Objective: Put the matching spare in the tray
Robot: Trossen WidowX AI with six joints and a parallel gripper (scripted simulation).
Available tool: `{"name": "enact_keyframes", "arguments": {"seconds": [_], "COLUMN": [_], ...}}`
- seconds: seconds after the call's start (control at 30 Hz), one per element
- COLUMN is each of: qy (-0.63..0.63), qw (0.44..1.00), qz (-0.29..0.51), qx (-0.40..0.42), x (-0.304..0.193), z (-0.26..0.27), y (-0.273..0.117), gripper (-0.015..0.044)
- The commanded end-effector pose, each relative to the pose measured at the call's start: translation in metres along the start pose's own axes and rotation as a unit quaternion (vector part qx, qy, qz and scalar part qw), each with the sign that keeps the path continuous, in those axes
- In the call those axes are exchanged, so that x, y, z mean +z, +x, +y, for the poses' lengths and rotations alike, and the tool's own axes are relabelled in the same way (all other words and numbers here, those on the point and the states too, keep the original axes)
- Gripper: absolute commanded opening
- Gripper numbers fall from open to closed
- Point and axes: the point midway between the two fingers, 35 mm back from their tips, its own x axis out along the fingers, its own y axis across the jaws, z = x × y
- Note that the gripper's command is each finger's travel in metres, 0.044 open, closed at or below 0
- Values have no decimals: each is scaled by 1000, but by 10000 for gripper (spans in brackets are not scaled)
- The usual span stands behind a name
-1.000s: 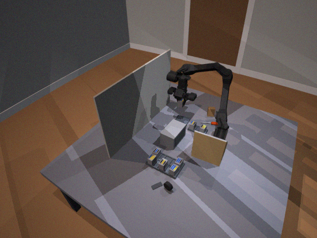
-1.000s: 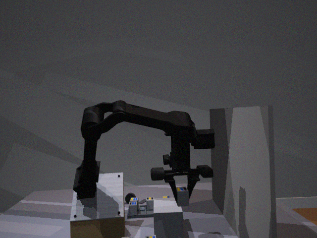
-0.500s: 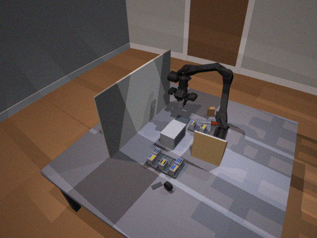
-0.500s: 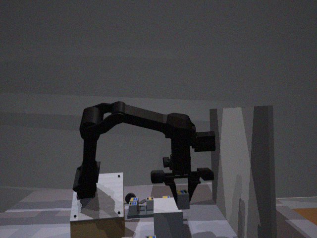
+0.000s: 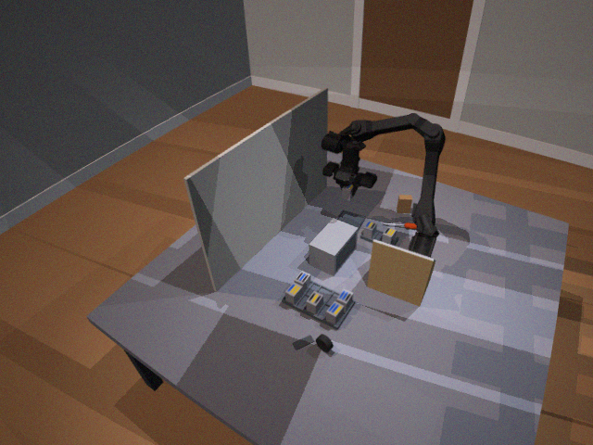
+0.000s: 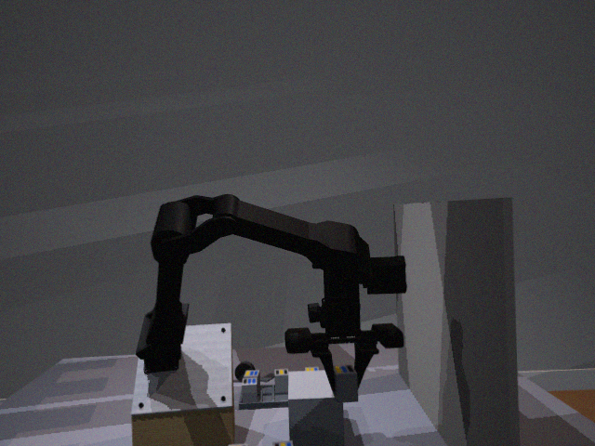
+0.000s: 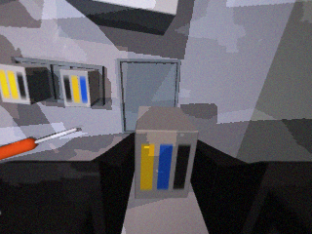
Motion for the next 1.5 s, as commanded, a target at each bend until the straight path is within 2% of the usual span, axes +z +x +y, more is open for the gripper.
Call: {"name": "enact_keyframes", "arguments": {"seconds": [0.0, 1.47], "qy": [-3, -2], "qw": [1000, 1000], "qz": [-2, -3], "qx": [0, -1], "x": [1, 2], "z": [-1, -5], "y": [5, 51], "gripper": [0, 0]}}
